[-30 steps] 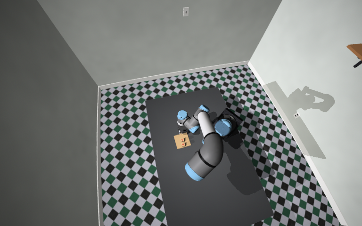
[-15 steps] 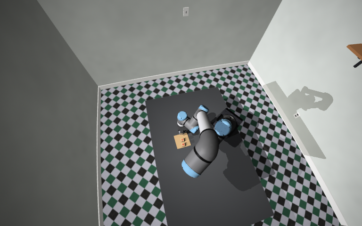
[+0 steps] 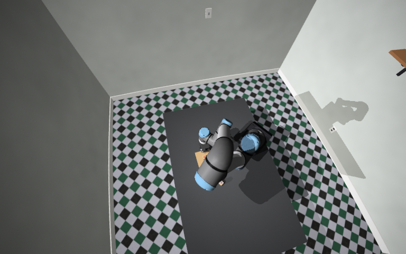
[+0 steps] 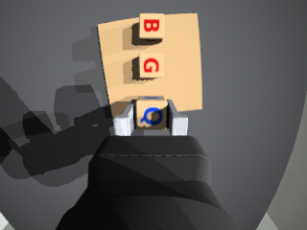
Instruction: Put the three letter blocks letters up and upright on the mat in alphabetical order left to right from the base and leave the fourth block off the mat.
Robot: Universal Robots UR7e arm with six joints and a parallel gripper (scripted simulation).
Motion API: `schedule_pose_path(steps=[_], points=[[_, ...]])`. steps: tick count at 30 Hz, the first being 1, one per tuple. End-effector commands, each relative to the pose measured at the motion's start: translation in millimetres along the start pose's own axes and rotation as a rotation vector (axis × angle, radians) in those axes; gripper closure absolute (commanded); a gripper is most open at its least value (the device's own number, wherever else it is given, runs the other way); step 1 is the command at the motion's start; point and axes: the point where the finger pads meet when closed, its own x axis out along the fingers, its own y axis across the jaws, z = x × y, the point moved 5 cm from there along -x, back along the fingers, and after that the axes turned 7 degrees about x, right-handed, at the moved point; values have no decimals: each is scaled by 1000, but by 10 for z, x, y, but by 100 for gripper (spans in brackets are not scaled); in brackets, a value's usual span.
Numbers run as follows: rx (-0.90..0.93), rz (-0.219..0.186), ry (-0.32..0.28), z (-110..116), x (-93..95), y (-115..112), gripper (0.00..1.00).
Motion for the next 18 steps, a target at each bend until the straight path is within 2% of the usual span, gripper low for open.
schedule_pose_path(steps=[1,18], points=[[0,1,0,0,150,0,43],[0,1,0,0,412,0,43]])
